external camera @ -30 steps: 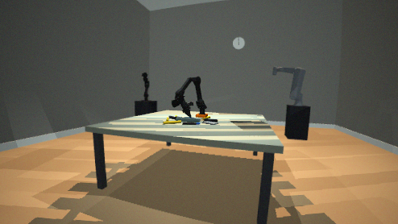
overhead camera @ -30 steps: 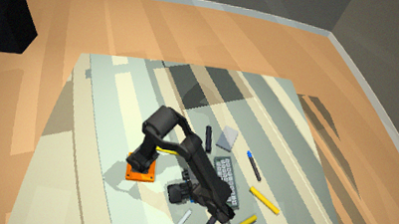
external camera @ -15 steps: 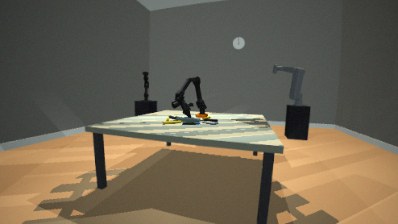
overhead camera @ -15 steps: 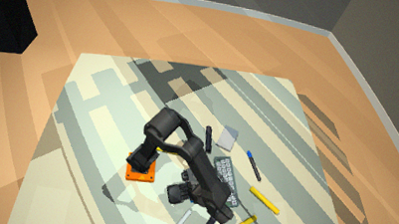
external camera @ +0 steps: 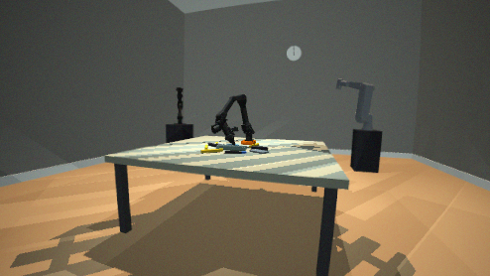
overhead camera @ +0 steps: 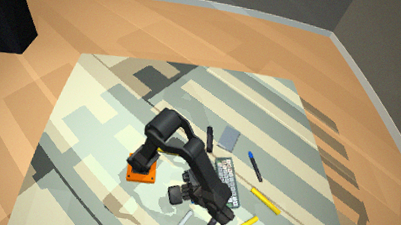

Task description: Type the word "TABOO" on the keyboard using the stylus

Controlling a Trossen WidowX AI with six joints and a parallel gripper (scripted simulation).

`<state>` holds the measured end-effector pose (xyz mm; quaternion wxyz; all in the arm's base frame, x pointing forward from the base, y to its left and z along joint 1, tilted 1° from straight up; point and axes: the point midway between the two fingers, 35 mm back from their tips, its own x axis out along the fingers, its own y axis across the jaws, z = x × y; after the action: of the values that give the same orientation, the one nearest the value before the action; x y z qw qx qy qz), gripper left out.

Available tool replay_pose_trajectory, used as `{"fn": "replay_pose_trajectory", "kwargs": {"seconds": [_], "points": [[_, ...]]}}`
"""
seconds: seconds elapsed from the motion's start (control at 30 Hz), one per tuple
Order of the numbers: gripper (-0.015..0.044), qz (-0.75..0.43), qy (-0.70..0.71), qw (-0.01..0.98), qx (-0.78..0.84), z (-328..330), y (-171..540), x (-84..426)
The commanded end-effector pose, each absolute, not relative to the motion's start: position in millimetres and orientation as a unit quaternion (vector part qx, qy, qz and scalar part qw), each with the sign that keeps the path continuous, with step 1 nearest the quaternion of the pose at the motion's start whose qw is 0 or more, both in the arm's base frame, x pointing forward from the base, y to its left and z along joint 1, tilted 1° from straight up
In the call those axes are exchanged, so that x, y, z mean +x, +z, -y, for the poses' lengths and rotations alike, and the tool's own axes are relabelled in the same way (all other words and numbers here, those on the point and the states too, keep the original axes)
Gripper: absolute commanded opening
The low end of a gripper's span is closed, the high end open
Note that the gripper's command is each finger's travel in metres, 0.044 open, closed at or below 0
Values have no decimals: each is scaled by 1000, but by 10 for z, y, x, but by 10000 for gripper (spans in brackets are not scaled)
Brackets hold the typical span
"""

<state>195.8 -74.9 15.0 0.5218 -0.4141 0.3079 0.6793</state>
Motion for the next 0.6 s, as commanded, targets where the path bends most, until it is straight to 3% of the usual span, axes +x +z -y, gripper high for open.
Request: {"fn": "replay_pose_trajectory", "kwargs": {"seconds": [0.0, 0.27, 0.57], "points": [[0, -308, 679, 522, -415, 751, 185, 1963], [0, -308, 679, 522, -414, 739, 619, 1951], [0, -337, 686, 501, -405, 718, 607, 1948]]}}
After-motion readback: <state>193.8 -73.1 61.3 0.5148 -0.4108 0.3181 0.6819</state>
